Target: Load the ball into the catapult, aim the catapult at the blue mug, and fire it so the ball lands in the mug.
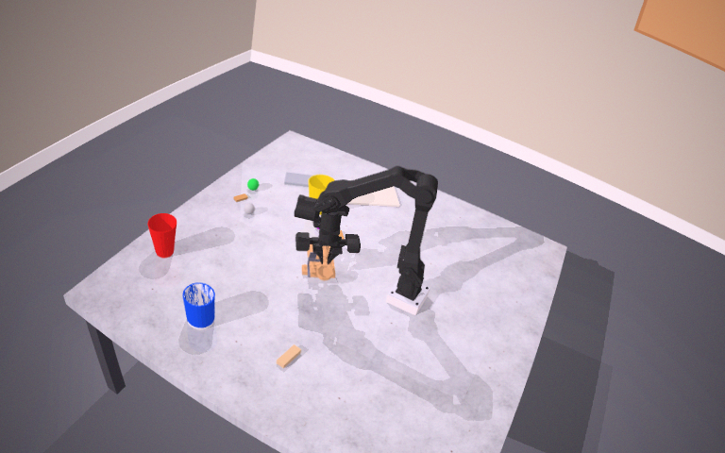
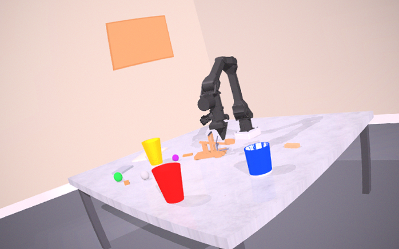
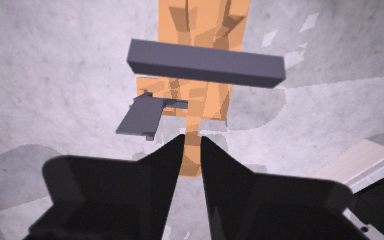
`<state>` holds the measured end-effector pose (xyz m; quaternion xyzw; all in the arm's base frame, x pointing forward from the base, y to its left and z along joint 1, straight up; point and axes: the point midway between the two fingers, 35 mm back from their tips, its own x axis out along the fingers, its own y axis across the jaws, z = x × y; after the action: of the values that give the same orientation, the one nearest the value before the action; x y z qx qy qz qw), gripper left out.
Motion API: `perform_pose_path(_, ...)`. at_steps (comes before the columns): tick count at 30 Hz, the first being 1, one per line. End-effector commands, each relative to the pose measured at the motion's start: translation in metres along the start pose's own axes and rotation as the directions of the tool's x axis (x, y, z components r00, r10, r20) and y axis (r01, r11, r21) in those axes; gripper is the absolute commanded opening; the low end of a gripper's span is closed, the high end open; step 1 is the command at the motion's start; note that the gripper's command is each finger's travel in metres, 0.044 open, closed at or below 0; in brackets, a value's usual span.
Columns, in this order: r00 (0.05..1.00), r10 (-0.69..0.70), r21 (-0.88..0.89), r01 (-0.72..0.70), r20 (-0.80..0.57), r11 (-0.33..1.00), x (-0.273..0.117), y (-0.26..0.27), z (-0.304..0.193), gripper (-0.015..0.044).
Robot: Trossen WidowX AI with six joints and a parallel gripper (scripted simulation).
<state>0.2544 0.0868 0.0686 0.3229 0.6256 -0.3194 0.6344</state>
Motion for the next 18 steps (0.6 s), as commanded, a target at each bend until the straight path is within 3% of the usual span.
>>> perform_pose_path(1, 1.0, 0.015, -0.005, -0.015, -0.003, 1.0, -0.026, -0.001, -0.02, 0.0157)
perform_pose_path(7, 1.0, 0.004, -0.009, -0.004, -0.001, 1.0, -0.013, 0.0, -0.01, 0.0315)
perform_pose_path(12, 1.0, 0.011, -0.009, -0.011, 0.0, 1.0, -0.076, 0.001, -0.011, 0.044)
perform_pose_path(16, 1.0, 0.014, -0.009, -0.014, 0.0, 1.0, -0.113, -0.006, -0.013, 0.044)
perform_pose_path(18, 1.0, 0.011, -0.006, -0.011, -0.001, 1.0, -0.09, -0.002, -0.009, 0.044)
